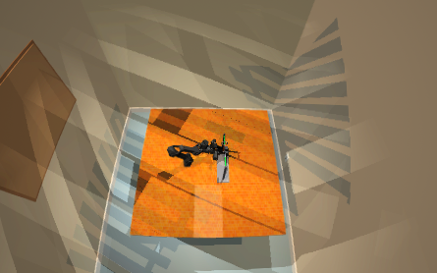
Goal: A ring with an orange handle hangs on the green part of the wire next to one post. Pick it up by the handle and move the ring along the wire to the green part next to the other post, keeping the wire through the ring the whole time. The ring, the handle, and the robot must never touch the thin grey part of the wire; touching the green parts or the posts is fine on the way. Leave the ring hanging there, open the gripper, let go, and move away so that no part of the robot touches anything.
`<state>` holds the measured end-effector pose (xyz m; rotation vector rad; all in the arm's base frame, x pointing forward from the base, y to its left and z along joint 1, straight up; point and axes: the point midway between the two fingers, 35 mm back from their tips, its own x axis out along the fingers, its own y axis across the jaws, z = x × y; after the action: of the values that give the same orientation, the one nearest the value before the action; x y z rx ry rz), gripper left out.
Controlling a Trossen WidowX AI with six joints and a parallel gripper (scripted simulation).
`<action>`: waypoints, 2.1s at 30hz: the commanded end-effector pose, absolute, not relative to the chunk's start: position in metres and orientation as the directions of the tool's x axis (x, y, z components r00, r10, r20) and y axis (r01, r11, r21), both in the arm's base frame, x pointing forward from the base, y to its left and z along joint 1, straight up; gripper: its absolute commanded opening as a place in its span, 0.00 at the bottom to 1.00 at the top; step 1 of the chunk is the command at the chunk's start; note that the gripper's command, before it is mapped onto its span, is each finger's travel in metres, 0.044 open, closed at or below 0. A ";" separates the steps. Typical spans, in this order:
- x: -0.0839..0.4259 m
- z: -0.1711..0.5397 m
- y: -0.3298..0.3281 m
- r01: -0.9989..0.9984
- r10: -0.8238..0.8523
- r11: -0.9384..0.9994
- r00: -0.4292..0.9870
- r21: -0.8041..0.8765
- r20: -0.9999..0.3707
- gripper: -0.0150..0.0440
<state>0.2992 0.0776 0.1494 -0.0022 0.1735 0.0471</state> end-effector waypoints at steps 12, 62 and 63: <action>0.287 0.149 0.076 -0.044 0.044 0.999 0.984 0.007 -0.172 0.53; 0.243 0.155 0.072 -0.046 0.046 0.999 0.983 0.003 -0.175 1.00; 0.243 0.155 0.072 -0.046 0.046 0.999 0.983 0.003 -0.175 1.00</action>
<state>0.2437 0.0732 0.1543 -0.0076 0.1797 0.0503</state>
